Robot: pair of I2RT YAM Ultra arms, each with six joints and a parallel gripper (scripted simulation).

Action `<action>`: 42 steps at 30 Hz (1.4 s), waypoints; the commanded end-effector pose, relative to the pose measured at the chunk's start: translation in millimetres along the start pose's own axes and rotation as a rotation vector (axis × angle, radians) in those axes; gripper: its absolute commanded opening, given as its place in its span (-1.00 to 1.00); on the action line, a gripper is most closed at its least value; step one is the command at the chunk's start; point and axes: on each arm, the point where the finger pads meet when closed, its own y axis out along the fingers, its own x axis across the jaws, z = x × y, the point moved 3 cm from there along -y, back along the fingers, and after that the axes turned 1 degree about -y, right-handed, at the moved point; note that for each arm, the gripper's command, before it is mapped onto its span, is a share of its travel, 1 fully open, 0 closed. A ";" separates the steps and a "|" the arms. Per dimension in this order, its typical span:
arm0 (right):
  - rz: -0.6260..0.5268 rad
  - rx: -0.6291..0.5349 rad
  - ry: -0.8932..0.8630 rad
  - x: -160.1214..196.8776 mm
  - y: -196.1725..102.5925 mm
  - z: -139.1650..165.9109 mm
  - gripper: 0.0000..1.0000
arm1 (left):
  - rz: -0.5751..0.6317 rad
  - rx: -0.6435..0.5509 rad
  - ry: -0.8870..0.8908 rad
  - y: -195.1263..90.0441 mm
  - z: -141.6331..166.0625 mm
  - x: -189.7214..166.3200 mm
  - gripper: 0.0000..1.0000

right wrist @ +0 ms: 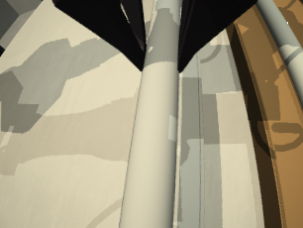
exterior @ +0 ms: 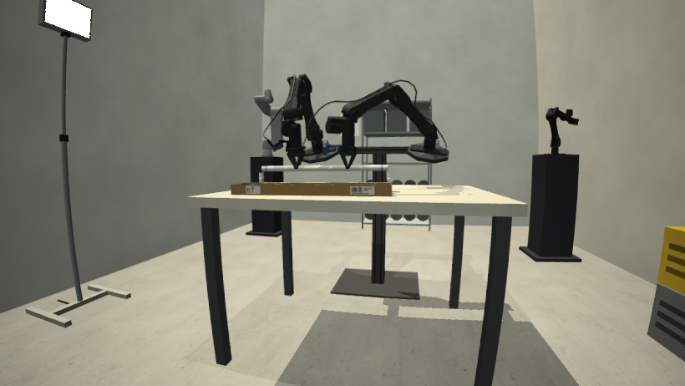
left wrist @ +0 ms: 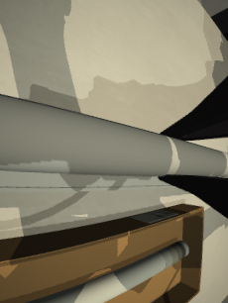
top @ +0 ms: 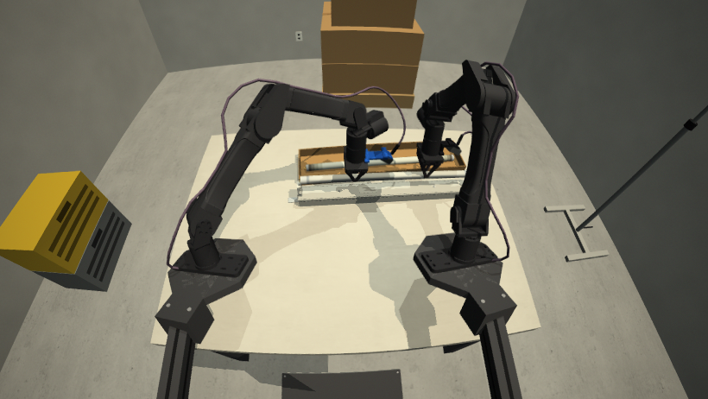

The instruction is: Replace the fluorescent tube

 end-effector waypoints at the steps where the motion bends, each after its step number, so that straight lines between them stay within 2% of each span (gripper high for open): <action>1: -0.064 0.017 0.015 18.3 -9.3 2.7 -0.78 | 0.001 -0.053 0.013 -4.7 -13.8 -3.6 -0.78; 2: -0.048 0.017 0.015 13.1 -4.6 2.4 -0.78 | 0.001 -0.049 0.005 -2.4 -10.6 -0.7 -0.78; 3: -0.044 0.017 0.015 16.8 -1.5 2.7 -0.78 | 0.025 -0.018 0.027 11.2 -7.4 -13.5 -0.78; 7: -0.071 0.018 0.013 13.2 -12.6 3.1 -0.78 | -0.033 -0.103 -0.008 -26.3 -21.0 10.5 -0.78; 8: -0.062 0.019 0.010 10.9 -10.3 3.9 -0.78 | -0.032 -0.102 -0.007 -26.3 -20.1 9.8 -0.78; 13: -0.022 0.019 0.005 2.0 1.5 5.2 -0.78 | -0.013 -0.073 0.002 -11.9 -16.1 3.1 -0.78; 15: -0.033 0.019 0.006 9.5 0.9 5.3 -0.78 | -0.001 -0.054 0.005 -3.2 -12.3 -0.1 -0.78; 18: -0.049 0.019 0.008 10.9 -4.6 4.6 -0.78 | -0.002 -0.058 0.012 -5.5 -14.8 -2.8 -0.78; 20: -0.020 0.018 0.004 5.7 4.4 4.9 -0.78 | 0.017 -0.032 0.025 7.1 -10.8 -11.2 -0.78; 23: -0.019 0.018 0.004 2.3 4.6 3.4 -0.78 | -0.009 -0.067 0.002 -7.1 -14.9 2.4 -0.78; 26: -0.045 0.016 0.007 11.0 -0.6 1.2 -0.78 | 0.011 -0.040 0.019 6.8 -12.8 -7.8 -0.78; 30: -0.015 0.017 0.011 5.6 8.4 2.9 -0.78 | -0.004 -0.063 0.009 -10.0 -10.6 -1.1 -0.78; 32: -0.045 0.019 0.008 7.5 -1.8 3.9 -0.78 | -0.003 -0.058 0.006 -7.8 -8.6 -0.3 -0.78; 33: -0.045 0.020 0.007 7.4 -1.9 4.5 -0.78 | -0.018 -0.081 -0.002 -15.4 -14.8 5.6 -0.78; 35: -0.045 0.020 0.007 7.4 -1.9 4.5 -0.78 | -0.018 -0.081 -0.002 -15.4 -14.8 5.6 -0.78; 36: -0.035 0.019 0.006 7.7 2.5 3.5 -0.78 | -0.006 -0.063 0.001 -4.5 -12.4 2.9 -0.78; 38: -0.012 0.019 0.005 5.2 10.3 5.0 -0.78 | -0.011 -0.073 0.008 -8.0 -17.5 0.8 -0.78; 42: -0.057 0.019 0.009 10.4 -3.9 2.7 -0.78 | 0.005 -0.050 0.016 3.8 -14.3 -5.4 -0.78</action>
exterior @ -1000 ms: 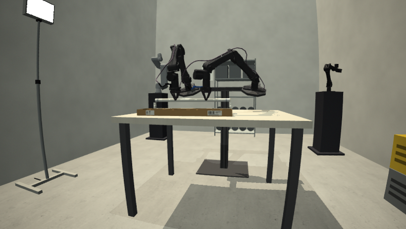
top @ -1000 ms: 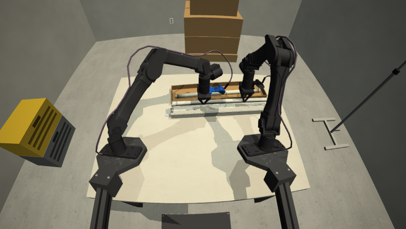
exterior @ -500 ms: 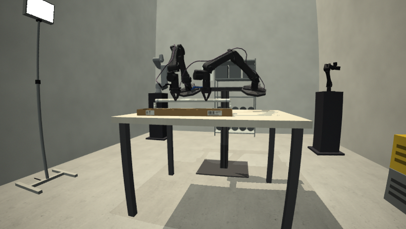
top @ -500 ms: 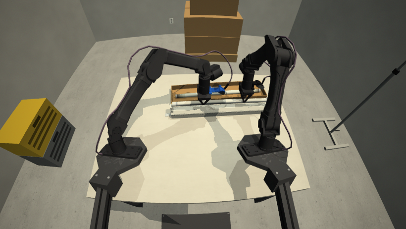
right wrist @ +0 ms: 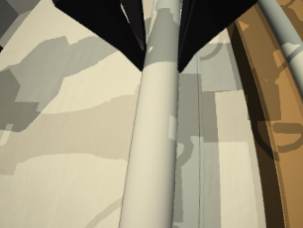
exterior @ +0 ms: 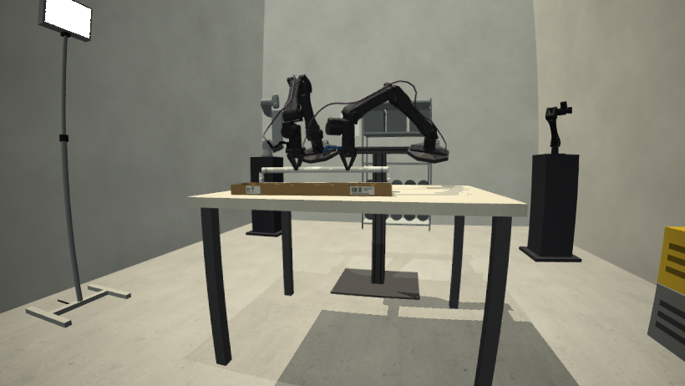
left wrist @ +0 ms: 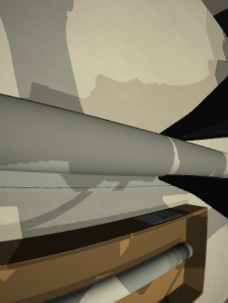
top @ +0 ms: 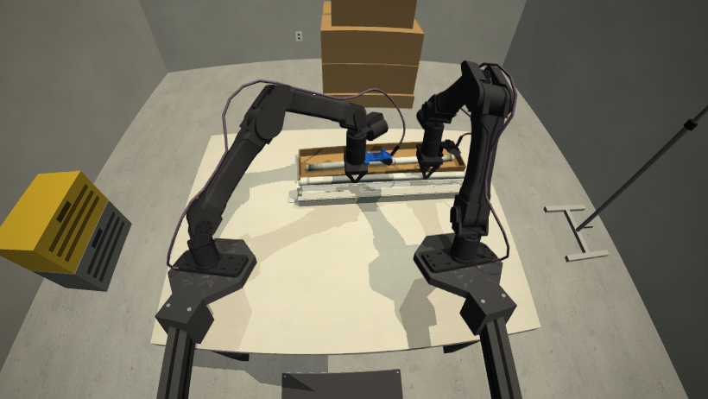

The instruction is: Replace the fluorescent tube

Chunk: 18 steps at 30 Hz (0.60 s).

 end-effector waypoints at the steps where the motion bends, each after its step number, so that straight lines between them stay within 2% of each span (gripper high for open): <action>1: -0.047 0.019 0.008 7.1 -7.1 2.5 -0.78 | 0.004 -0.056 0.017 -7.4 -14.5 -4.7 -0.78; 5: 0.008 0.018 0.005 -2.3 10.3 2.4 -0.78 | 0.019 -0.034 0.025 2.3 -9.5 -10.7 -0.78; 6: -0.020 0.018 0.008 4.1 3.0 0.9 -0.78 | 0.026 -0.024 0.032 6.8 -8.4 -14.9 -0.78; 8: -0.048 0.019 0.011 7.3 -6.4 2.4 -0.78 | -0.012 -0.076 0.000 -12.0 -17.6 4.7 -0.78; 11: -0.040 0.019 0.007 7.5 -3.0 2.6 -0.78 | -0.010 -0.072 0.002 -13.8 -14.8 3.9 -0.78; 12: -0.043 0.019 0.011 5.9 -4.6 2.0 -0.78 | -0.030 -0.104 -0.006 -27.3 -21.1 10.4 -0.78; 15: -0.014 0.019 0.009 0.8 4.4 2.2 -0.78 | -0.027 -0.099 -0.003 -24.3 -21.4 8.6 -0.78; 18: -0.044 0.019 0.006 9.6 -2.3 2.6 -0.78 | -0.021 -0.091 0.002 -18.8 -21.5 6.0 -0.78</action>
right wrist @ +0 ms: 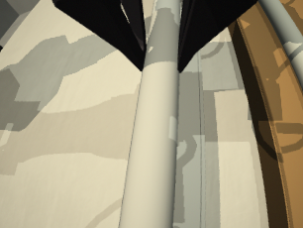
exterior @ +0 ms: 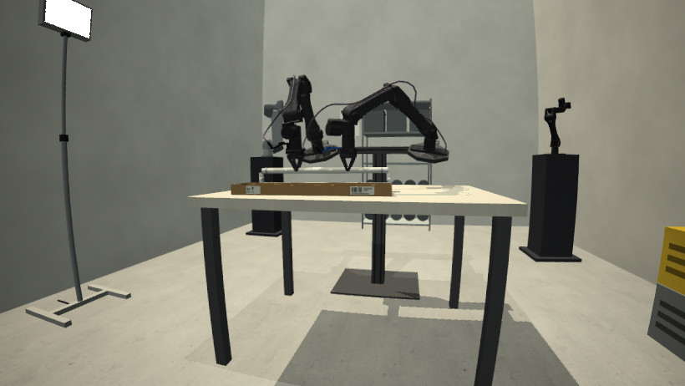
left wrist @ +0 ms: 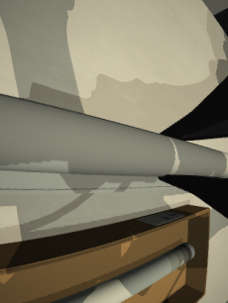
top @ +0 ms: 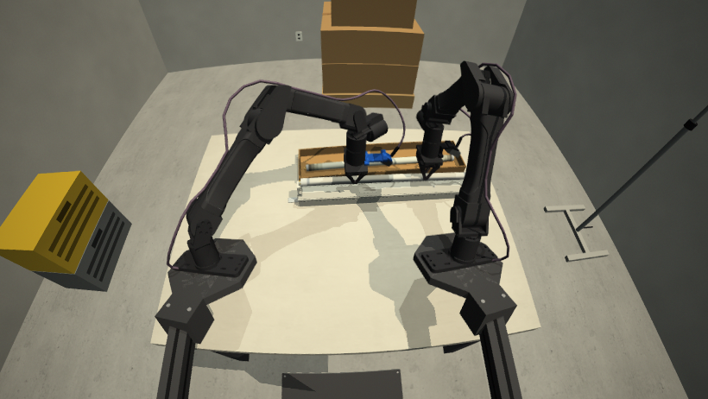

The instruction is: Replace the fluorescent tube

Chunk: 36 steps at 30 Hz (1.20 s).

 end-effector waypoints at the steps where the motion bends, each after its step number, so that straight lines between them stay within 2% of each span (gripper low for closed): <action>1: -0.055 0.020 0.003 10.6 -8.4 3.4 -0.78 | -0.020 -0.086 0.003 -19.0 -21.4 5.2 -0.78; 4: -0.010 0.020 0.006 3.5 6.0 3.9 -0.78 | -0.005 -0.062 0.007 -5.1 -17.4 1.1 -0.78; 9: -0.061 0.019 0.013 13.2 -8.7 1.3 -0.78 | -0.014 -0.077 0.006 -16.4 -17.9 3.0 -0.78; 11: -0.028 0.020 0.002 10.6 4.2 4.2 -0.78 | 0.002 -0.053 0.016 -5.3 -12.9 -3.7 -0.78; 13: -0.048 0.019 0.005 11.3 -2.4 2.6 -0.78 | 0.013 -0.036 0.018 1.5 -7.7 -6.6 -0.78; 15: -0.063 0.019 0.010 12.3 -7.2 1.2 -0.78 | -0.003 -0.056 0.004 -1.9 -13.5 1.9 -0.78; 17: -0.029 0.019 0.006 6.7 3.6 3.2 -0.78 | -0.010 -0.069 0.008 -10.2 -15.4 1.7 -0.78; 20: -0.016 0.020 0.003 1.7 7.4 3.7 -0.78 | 0.017 -0.029 0.019 9.6 -7.9 -7.4 -0.78; 22: -0.045 0.019 0.006 14.2 2.2 2.5 -0.78 | 0.004 -0.048 0.014 0.4 -10.8 -3.1 -0.78; 26: -0.054 0.019 0.010 15.1 -1.1 1.5 -0.78 | -0.002 -0.058 0.016 -2.9 -15.3 -2.9 -0.78; 28: -0.025 0.021 -0.003 10.1 9.7 5.5 -0.78 | 0.021 -0.025 0.026 14.2 -9.0 -11.0 -0.78; 33: -0.048 0.019 0.006 8.2 1.1 2.2 -0.78 | -0.021 -0.084 0.004 -14.2 -17.4 5.5 -0.78; 36: -0.025 0.020 -0.001 8.6 10.8 5.1 -0.78 | -0.005 -0.064 0.015 -3.4 -15.3 -1.7 -0.78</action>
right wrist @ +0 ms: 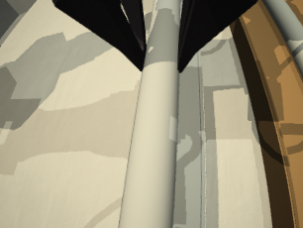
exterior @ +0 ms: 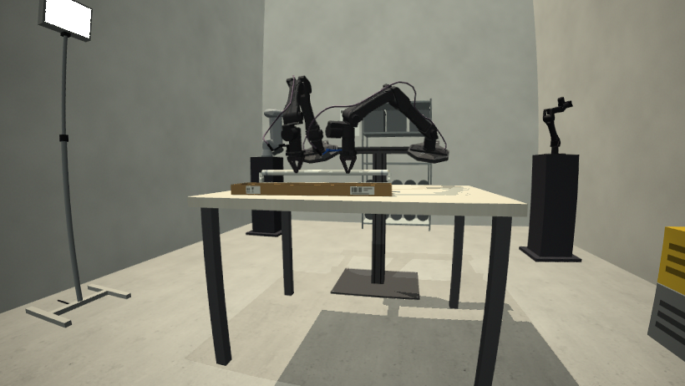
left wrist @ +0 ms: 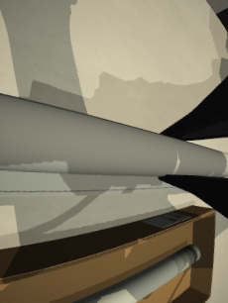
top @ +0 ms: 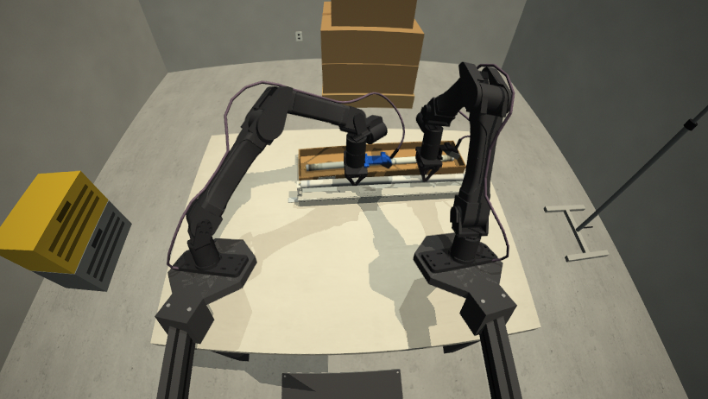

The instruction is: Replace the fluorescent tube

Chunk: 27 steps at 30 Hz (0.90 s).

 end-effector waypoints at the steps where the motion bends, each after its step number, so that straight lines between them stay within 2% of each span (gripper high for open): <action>1: -0.029 0.019 -0.001 9.3 2.3 4.3 -0.78 | -0.001 -0.056 0.016 -8.7 -13.9 -3.0 -0.78; 3: -0.069 0.019 0.006 13.9 -11.6 2.9 -0.78 | 0.009 -0.041 0.017 -0.9 -10.6 -5.6 -0.78; 7: -0.061 0.019 0.006 12.4 -8.8 2.8 -0.78 | 0.005 -0.049 0.021 -6.3 -12.2 -6.2 -0.78; 8: -0.041 0.019 0.004 9.2 -2.1 2.9 -0.78 | 0.003 -0.048 0.009 -3.9 -10.2 -1.2 -0.78; 9: -0.029 0.018 0.003 7.7 2.2 3.1 -0.78 | 0.020 -0.027 0.031 4.4 -8.9 -13.3 -0.78; 10: -0.014 0.018 0.003 5.3 7.0 2.9 -0.78 | 0.008 -0.044 0.022 1.5 -14.6 -7.3 -0.78; 13: -0.043 0.020 -0.001 7.0 -2.6 4.8 -0.78 | -0.023 -0.087 -0.003 -18.2 -19.2 8.8 -0.78; 15: -0.005 0.019 -0.004 0.2 9.5 5.4 -0.78 | -0.011 -0.071 0.005 -9.2 -17.9 3.6 -0.78; 18: -0.047 0.018 0.006 10.6 -0.8 2.8 -0.78 | -0.009 -0.068 0.004 -7.5 -15.6 3.9 -0.78; 21: -0.014 0.017 0.005 3.8 9.9 2.1 -0.78 | 0.010 -0.040 0.015 6.8 -11.0 -4.1 -0.78; 22: -0.039 0.019 0.002 7.1 0.9 4.5 -0.78 | 0.001 -0.055 0.014 -2.5 -13.7 -2.1 -0.78; 27: -0.027 0.019 -0.002 8.1 7.5 5.1 -0.78 | 0.007 -0.046 0.017 -0.1 -9.7 -4.6 -0.78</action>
